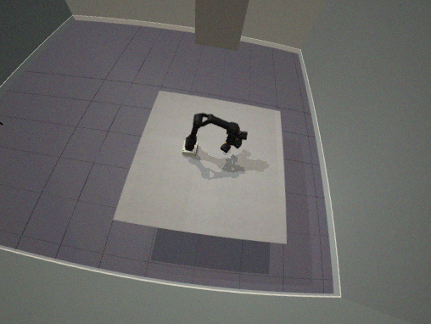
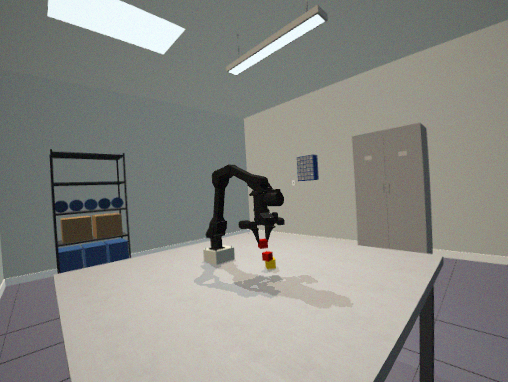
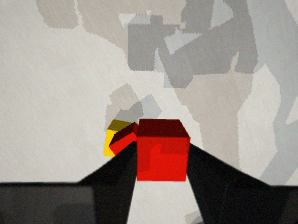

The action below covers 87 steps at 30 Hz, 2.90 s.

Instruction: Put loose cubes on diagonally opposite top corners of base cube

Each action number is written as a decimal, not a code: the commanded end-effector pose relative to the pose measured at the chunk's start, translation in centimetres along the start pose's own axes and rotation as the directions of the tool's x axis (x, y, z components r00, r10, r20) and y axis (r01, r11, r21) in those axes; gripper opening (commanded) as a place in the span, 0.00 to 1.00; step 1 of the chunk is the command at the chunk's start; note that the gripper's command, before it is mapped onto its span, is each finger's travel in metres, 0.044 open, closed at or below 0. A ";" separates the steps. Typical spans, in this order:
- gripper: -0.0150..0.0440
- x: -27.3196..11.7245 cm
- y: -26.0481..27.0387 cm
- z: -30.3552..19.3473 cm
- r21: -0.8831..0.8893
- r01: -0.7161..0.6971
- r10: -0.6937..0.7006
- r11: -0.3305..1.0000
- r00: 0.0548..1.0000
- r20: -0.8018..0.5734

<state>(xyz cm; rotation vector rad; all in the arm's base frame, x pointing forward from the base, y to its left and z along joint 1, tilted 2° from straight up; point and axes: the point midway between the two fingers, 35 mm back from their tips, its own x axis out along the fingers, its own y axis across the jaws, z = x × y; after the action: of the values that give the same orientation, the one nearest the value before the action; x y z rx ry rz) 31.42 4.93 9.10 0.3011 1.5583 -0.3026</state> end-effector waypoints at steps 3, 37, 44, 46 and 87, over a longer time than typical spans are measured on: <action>0.43 0.2 1.1 -1.0 0.156 -0.002 0.003 0.988 1.000 -0.007; 0.43 0.4 6.1 -5.7 0.802 0.007 0.006 0.597 1.000 -0.013; 0.43 2.3 5.9 -5.7 0.828 0.012 0.028 0.560 0.999 -0.034; 0.43 2.9 5.8 -5.7 0.836 0.015 0.035 0.548 0.999 -0.040; 0.43 6.4 6.0 -5.8 0.801 0.007 0.006 0.599 1.000 -0.013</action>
<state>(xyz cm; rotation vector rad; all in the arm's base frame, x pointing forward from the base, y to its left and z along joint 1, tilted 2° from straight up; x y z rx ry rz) 28.34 12.76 2.90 1.0282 1.3421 -1.0245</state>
